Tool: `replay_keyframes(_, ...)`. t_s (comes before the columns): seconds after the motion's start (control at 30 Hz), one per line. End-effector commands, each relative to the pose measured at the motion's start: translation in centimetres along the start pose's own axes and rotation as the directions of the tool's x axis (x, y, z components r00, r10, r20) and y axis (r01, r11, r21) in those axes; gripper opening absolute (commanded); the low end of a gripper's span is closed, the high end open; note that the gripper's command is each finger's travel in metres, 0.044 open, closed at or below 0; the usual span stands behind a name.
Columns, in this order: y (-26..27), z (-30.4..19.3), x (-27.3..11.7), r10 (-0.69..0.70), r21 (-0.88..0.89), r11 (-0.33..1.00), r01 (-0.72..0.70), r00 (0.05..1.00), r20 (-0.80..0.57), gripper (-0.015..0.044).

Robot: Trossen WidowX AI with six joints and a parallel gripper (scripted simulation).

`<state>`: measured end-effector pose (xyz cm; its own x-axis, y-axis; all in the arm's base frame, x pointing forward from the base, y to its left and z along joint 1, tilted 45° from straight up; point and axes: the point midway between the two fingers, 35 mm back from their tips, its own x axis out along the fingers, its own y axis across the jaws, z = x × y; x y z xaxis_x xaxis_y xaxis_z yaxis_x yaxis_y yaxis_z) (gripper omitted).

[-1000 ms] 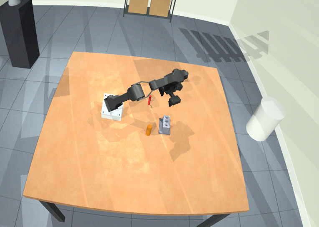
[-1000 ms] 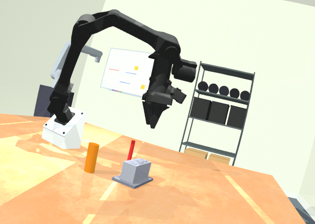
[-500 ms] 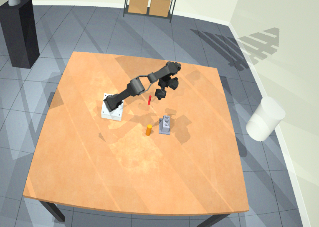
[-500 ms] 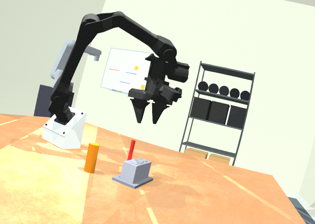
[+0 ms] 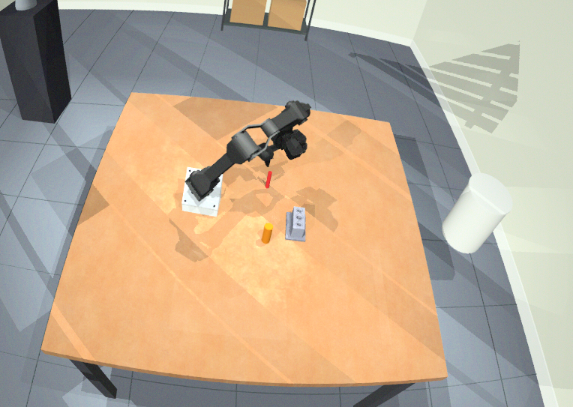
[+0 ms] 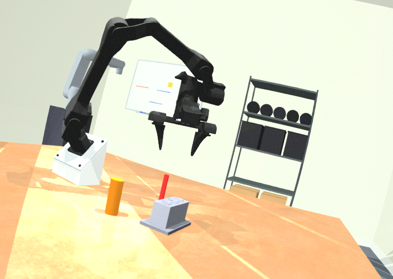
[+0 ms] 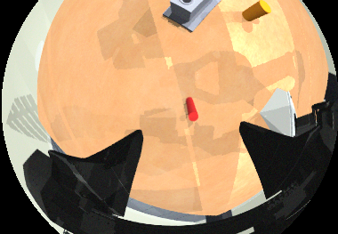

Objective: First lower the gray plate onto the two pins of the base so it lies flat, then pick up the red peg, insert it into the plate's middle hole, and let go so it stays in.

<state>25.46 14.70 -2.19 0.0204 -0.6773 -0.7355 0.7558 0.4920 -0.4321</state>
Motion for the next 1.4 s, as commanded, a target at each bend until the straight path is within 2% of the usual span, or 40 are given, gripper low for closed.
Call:
replay_keyframes(0.0,-0.4,-1.9,1.0,-0.030,0.214,0.976,0.029,1.000,0.001,0.0440)
replay_keyframes(0.3,-0.8,-1.9,1.0,-0.030,0.214,0.976,0.029,1.000,0.001,0.0440)
replay_keyframes(0.47,-0.6,-2.1,3.8,-0.030,0.215,0.976,0.029,1.000,0.002,0.0440)
replay_keyframes(1.37,-0.7,-1.9,7.8,-0.030,0.215,0.976,0.029,1.000,0.003,0.0440)
